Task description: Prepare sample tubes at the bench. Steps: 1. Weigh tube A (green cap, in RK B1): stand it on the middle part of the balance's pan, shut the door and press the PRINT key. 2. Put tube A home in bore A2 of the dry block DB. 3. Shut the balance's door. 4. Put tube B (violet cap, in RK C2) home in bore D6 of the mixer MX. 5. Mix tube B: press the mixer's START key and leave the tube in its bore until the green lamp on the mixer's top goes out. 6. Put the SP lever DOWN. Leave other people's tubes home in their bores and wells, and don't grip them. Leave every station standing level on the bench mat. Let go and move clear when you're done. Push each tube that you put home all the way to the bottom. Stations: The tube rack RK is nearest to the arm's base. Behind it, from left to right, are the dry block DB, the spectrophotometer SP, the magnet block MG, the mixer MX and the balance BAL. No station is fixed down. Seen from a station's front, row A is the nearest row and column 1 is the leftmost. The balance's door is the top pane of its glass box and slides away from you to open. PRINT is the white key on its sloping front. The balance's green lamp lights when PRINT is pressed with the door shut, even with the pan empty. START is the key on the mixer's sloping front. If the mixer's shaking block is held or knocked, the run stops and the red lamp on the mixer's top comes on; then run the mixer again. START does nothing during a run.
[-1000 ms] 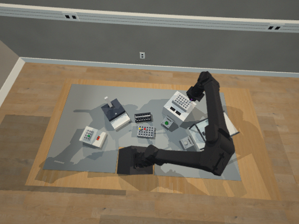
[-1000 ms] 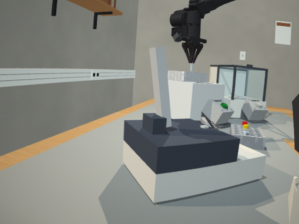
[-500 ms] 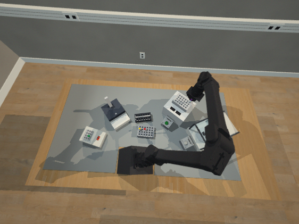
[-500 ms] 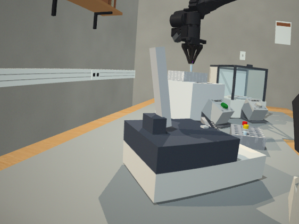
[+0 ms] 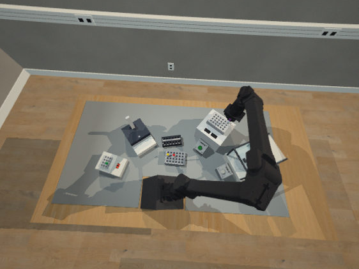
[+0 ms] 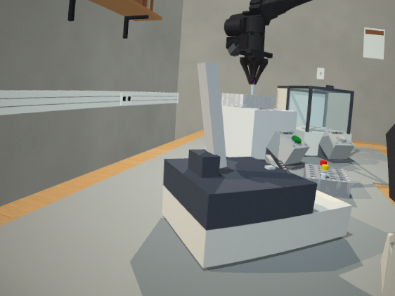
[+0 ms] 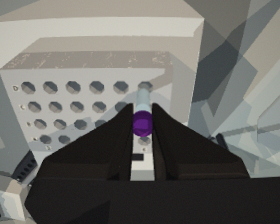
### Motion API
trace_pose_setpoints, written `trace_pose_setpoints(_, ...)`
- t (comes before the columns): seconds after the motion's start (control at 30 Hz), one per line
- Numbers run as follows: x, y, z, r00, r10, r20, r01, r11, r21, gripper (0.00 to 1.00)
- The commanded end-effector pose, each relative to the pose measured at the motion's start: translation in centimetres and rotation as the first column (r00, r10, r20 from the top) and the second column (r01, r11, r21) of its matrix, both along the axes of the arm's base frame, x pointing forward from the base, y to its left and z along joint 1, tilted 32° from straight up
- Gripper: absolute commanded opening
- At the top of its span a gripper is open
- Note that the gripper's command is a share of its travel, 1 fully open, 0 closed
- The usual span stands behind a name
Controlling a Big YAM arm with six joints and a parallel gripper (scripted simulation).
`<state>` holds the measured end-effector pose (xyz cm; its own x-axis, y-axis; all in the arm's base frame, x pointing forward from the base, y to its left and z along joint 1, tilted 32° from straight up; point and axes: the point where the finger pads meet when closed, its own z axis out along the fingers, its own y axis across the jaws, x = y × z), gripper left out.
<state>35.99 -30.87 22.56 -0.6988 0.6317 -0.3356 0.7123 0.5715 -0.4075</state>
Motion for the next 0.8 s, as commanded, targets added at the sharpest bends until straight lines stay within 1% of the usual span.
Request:
trace_pose_setpoints(0.0,0.0,-1.2,-0.5,1.000,-0.013,0.005,0.013,1.000,-0.002,0.09)
trace_pose_setpoints(0.77,0.6,-1.7,0.6,1.000,-0.014,0.027,0.014,1.000,-0.016,0.09)
